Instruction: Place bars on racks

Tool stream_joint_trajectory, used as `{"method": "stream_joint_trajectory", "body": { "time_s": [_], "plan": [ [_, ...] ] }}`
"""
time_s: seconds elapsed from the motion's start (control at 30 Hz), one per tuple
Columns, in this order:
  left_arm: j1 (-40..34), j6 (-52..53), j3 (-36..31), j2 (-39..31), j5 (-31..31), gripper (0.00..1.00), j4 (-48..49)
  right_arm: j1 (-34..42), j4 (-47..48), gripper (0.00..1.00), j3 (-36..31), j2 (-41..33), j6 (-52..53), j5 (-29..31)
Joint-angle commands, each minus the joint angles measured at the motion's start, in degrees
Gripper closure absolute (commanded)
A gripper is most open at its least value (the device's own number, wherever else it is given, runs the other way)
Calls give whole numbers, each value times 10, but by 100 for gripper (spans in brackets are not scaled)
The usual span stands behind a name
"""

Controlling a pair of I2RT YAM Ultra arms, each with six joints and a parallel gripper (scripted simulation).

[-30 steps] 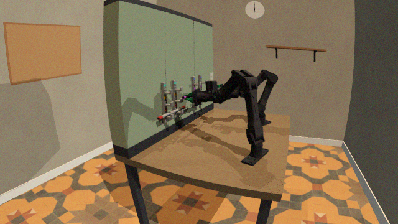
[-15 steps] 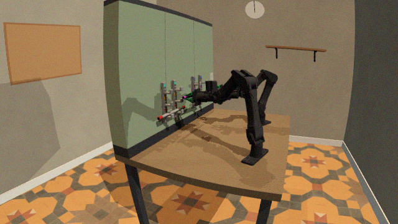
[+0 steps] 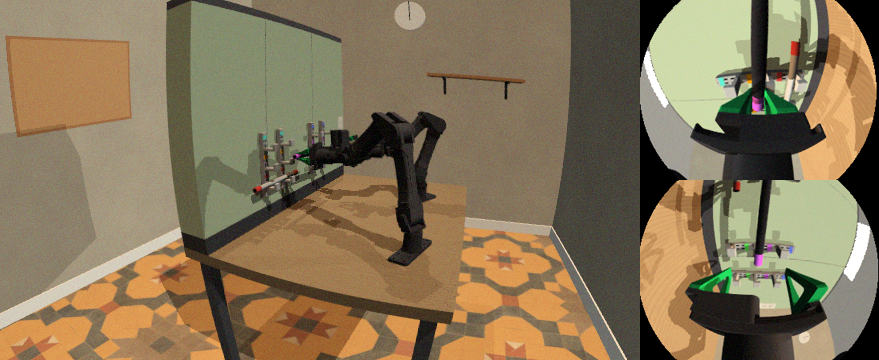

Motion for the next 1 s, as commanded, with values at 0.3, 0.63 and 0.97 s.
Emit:
{"method": "stream_joint_trajectory", "body": {
  "time_s": [0.3, 0.63, 0.97],
  "plan": [
    [-8, -9, 19, -2, -5, 100, 23, 15, 10, 0, 26, 14, 6, 19],
    [-10, -9, 19, -2, -8, 100, 24, 17, 22, 0, 27, 28, 7, 21],
    [-9, -9, 18, -2, -7, 100, 25, 19, 13, 0, 33, 25, 6, 22]
  ]
}}
